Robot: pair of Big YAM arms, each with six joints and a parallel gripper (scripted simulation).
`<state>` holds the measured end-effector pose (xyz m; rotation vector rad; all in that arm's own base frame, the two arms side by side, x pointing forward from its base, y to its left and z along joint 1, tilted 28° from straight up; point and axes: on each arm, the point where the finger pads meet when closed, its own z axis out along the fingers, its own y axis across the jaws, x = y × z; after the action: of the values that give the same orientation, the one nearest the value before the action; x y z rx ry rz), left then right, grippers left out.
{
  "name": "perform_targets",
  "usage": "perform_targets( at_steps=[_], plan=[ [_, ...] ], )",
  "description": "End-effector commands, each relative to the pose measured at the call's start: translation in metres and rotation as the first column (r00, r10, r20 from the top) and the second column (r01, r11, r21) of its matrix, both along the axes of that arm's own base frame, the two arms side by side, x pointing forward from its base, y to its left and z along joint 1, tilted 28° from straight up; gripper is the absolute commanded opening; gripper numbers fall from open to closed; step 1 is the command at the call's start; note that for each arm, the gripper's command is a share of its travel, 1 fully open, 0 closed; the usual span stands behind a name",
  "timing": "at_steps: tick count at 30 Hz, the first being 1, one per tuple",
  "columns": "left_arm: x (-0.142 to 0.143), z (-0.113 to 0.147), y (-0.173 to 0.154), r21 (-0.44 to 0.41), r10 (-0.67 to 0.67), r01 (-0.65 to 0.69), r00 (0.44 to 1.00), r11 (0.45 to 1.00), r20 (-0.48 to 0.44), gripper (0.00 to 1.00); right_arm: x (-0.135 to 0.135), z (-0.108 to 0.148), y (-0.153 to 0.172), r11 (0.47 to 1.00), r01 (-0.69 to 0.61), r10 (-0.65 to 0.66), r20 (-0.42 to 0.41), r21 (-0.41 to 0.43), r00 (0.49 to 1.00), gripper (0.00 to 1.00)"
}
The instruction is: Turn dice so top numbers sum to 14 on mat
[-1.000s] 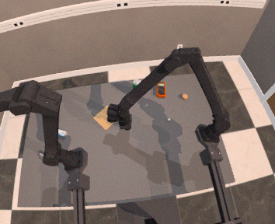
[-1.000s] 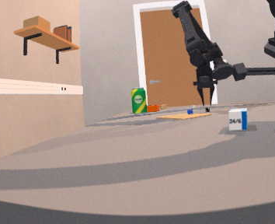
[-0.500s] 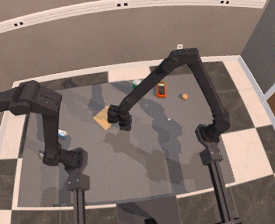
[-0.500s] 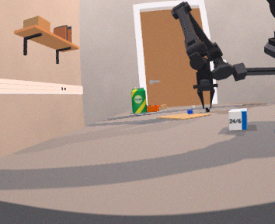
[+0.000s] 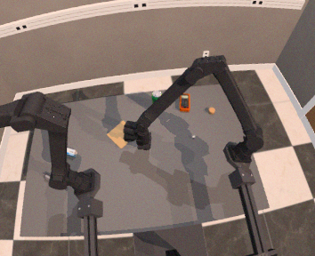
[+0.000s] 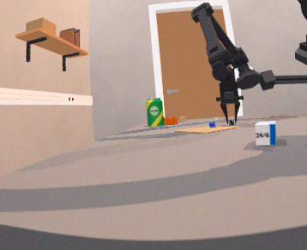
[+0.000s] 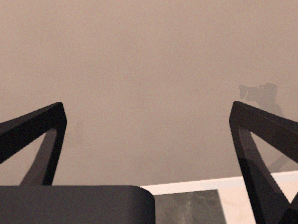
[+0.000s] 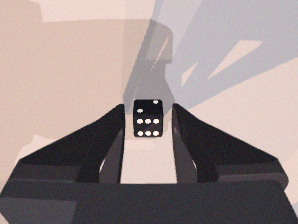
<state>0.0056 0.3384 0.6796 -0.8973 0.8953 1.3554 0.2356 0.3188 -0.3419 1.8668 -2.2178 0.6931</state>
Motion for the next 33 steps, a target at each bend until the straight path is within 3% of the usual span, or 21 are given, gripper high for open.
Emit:
perform_targets(
  at_steps=[1, 32, 33],
  plan=[
    [-0.0025, 0.0171, -0.0167, 0.054, 0.010, -0.009, 1.000, 0.998, -0.012, 1.00, 0.0085, -0.0064, 0.0131, 1.000, -0.004, 0.004, 0.013, 0.025, 1.000, 0.30],
    [-0.0025, 0.0171, -0.0167, 0.054, 0.010, -0.009, 1.000, 0.998, -0.012, 1.00, 0.0085, -0.0064, 0.0131, 1.000, -0.004, 0.004, 0.013, 0.025, 1.000, 0.30],
    [-0.0025, 0.0171, -0.0167, 0.054, 0.010, -0.009, 1.000, 0.998, -0.012, 1.00, 0.0085, -0.0064, 0.0131, 1.000, -0.004, 0.004, 0.013, 0.025, 1.000, 0.11]
  ],
)
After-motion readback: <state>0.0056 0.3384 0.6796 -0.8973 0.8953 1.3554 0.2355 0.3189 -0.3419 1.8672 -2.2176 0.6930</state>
